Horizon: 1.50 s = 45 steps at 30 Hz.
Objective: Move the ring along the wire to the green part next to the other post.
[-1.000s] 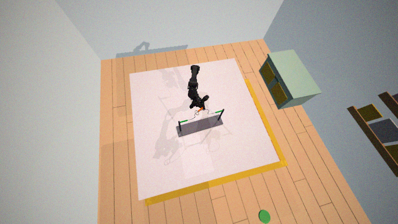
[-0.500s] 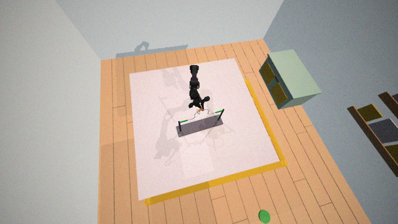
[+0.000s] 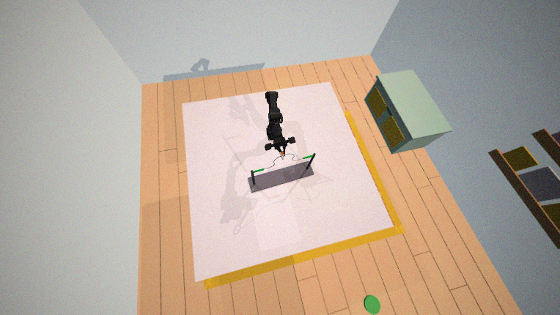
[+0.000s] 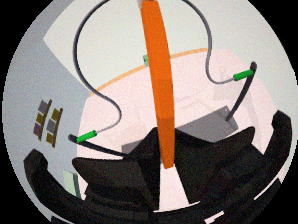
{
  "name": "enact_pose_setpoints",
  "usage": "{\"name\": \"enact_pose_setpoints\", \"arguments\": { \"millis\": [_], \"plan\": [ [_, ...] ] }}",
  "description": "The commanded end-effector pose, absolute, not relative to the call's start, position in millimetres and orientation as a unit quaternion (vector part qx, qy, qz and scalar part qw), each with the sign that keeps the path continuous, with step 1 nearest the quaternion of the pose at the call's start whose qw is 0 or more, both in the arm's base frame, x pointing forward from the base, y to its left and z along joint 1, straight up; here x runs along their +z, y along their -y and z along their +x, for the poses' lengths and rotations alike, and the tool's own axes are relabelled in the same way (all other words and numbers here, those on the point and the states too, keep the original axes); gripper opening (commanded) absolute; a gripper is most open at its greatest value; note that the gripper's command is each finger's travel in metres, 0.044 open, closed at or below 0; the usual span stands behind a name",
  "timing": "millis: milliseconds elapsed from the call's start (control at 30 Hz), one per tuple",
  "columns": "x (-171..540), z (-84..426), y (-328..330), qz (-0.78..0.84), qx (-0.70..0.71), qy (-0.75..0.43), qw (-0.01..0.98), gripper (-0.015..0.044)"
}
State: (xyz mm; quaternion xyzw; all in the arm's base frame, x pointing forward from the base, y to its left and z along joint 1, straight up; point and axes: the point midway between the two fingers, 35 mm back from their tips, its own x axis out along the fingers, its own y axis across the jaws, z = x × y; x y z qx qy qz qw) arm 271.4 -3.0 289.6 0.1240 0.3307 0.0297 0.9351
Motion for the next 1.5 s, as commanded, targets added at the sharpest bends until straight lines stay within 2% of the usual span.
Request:
{"name": "enact_pose_setpoints", "arguments": {
  "millis": [0, 1467],
  "plan": [
    [289.1, 271.6, 6.4, 0.087, 0.015, -0.327, 0.941, -0.0150],
    [290.8, 273.2, 33.0, -0.238, -0.102, -0.282, 0.924, -0.0150]
  ]
}}
